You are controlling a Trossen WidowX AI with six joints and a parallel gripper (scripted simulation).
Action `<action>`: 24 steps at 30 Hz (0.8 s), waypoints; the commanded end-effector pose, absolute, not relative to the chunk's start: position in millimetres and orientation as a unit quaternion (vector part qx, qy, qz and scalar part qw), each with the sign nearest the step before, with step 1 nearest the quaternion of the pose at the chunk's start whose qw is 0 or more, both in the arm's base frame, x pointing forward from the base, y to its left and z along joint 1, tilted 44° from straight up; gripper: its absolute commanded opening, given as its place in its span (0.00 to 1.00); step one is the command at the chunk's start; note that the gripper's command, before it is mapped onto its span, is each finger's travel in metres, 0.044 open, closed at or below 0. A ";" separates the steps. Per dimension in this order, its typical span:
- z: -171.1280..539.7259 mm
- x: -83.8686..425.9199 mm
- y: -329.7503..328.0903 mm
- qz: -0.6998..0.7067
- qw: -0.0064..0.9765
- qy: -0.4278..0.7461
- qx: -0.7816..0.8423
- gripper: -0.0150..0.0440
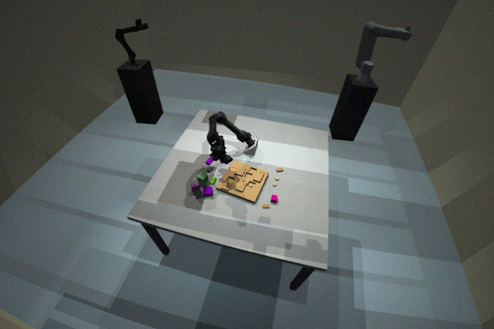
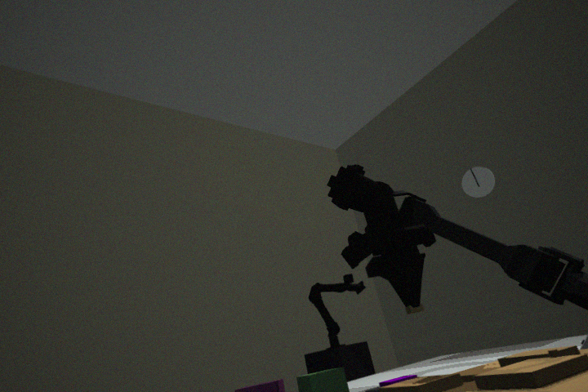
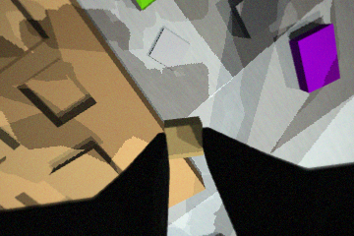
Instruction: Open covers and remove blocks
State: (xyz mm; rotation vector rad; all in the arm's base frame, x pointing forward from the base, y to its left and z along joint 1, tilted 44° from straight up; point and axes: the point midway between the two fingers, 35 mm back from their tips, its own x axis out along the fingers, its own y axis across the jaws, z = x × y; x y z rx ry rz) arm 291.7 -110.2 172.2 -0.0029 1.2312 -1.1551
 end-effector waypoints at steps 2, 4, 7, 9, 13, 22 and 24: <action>181.4 274.1 -116.6 -0.512 0.665 0.544 -0.005 0.39; 184.1 267.5 -118.8 -0.512 0.665 0.544 -0.005 0.39; 187.7 257.5 -121.9 -0.512 0.664 0.544 -0.006 0.39; 190.0 250.8 -123.9 -0.512 0.664 0.544 -0.006 0.39; 193.7 238.0 -127.3 -0.513 0.664 0.544 -0.007 0.39; 188.7 236.4 -132.6 -0.512 0.664 0.545 -0.006 0.39; 186.3 236.6 -134.8 -0.512 0.664 0.545 -0.005 0.39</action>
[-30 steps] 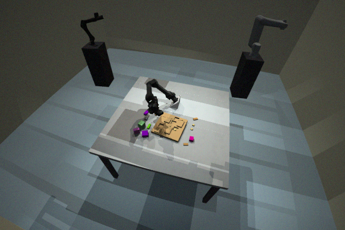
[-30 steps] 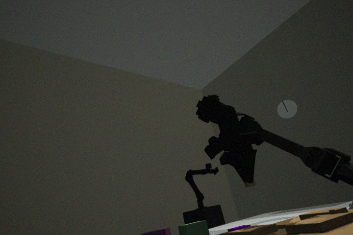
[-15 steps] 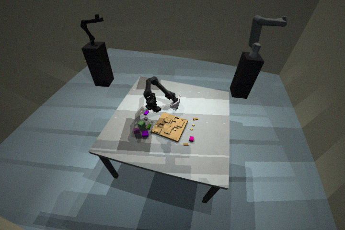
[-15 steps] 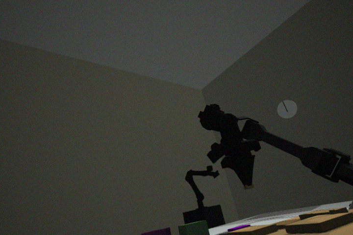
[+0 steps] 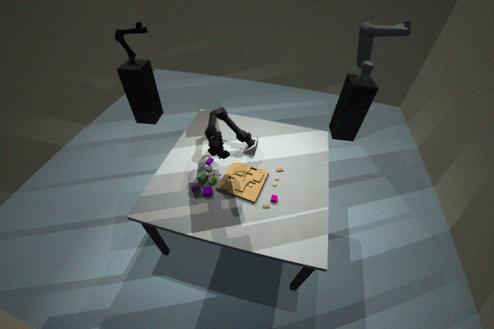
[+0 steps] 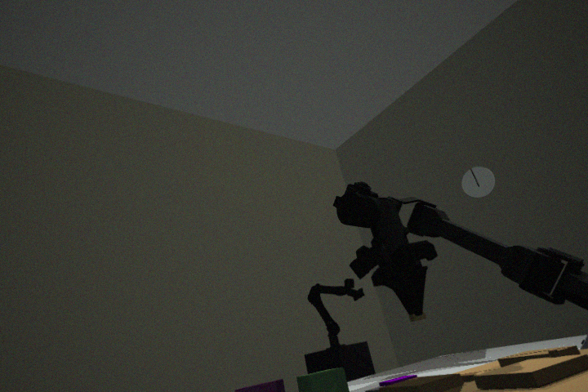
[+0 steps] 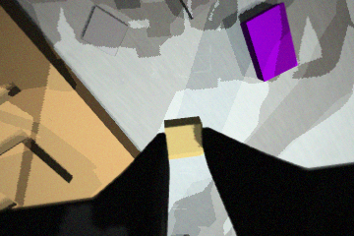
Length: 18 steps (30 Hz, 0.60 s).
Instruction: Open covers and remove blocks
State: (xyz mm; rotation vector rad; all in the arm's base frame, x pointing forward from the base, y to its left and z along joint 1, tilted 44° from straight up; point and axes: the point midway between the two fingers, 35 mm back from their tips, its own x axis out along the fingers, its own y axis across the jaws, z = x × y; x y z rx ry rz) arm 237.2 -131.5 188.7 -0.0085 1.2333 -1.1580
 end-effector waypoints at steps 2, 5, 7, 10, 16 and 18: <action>183.8 236.8 -137.0 -0.512 0.664 0.545 -0.005 0.39; 180.2 236.9 -140.2 -0.512 0.664 0.545 -0.005 0.39; 177.8 237.0 -142.4 -0.512 0.664 0.545 -0.004 0.39; 174.2 237.0 -145.7 -0.511 0.664 0.545 -0.004 0.39; 167.1 236.7 -152.5 -0.511 0.664 0.545 -0.004 0.39; 164.7 236.5 -154.8 -0.511 0.665 0.545 -0.003 0.39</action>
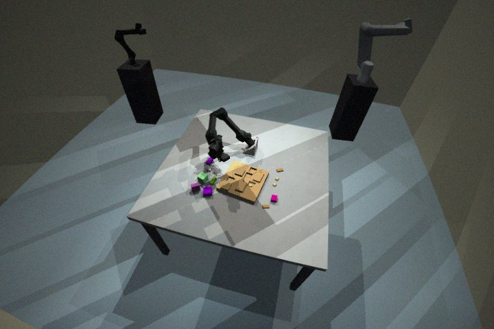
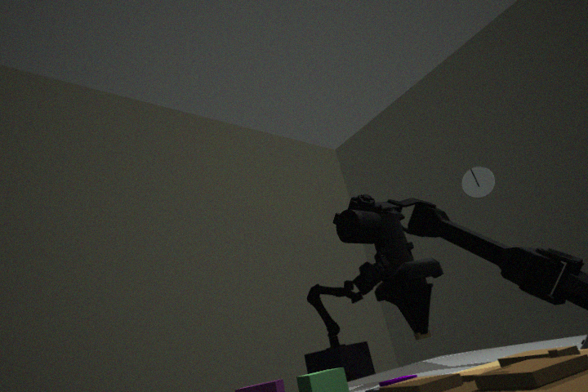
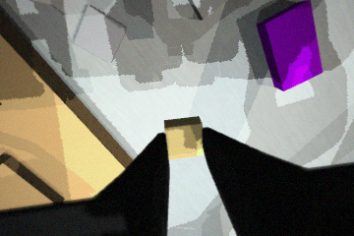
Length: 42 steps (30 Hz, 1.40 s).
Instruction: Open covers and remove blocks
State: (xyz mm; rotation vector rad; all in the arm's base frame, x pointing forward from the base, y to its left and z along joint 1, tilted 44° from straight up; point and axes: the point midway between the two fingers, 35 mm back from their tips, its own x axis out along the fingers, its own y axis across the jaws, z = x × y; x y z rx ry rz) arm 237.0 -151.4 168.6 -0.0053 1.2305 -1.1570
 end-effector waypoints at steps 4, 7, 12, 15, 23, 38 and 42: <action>160.0 236.0 -159.4 -0.511 0.665 0.545 -0.003 0.39; 156.5 235.5 -162.8 -0.511 0.665 0.545 -0.003 0.39; 150.8 234.5 -168.5 -0.511 0.665 0.545 -0.003 0.39; 147.4 233.8 -172.0 -0.511 0.665 0.545 -0.004 0.39; 138.5 231.3 -181.1 -0.512 0.665 0.544 -0.004 0.39; 122.5 224.7 -198.0 -0.514 0.664 0.543 -0.007 0.39; 119.2 222.9 -201.6 -0.514 0.664 0.542 -0.008 0.39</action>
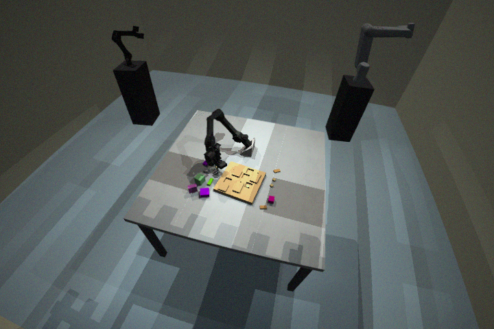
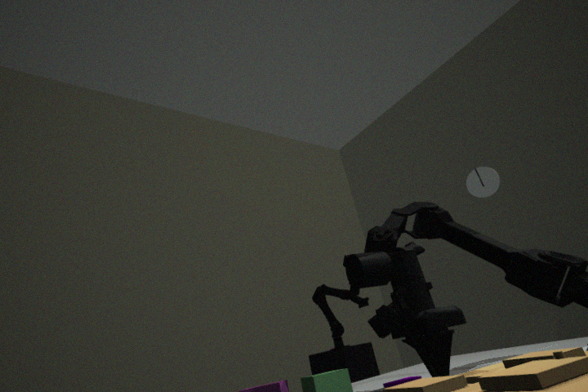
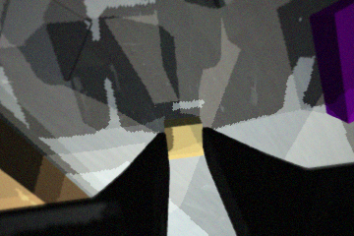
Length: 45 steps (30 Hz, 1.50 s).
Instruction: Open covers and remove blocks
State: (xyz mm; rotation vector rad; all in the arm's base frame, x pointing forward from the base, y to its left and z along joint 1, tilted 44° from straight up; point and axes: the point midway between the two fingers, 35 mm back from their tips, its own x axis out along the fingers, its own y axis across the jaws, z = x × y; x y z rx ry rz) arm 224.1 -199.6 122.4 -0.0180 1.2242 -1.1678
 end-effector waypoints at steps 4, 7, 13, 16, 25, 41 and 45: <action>121.6 223.5 -200.4 -0.517 0.663 0.542 -0.008 0.52; 121.6 223.5 -200.4 -0.517 0.663 0.542 -0.008 0.66; 121.6 223.5 -200.4 -0.517 0.663 0.542 -0.008 0.92; 124.6 224.8 -197.2 -0.516 0.663 0.542 -0.008 1.00; 143.7 230.4 -177.1 -0.514 0.664 0.543 -0.006 1.00; 174.3 233.1 -146.9 -0.512 0.664 0.544 -0.008 0.96; 169.4 247.7 -141.6 -0.495 0.665 0.559 -0.025 0.78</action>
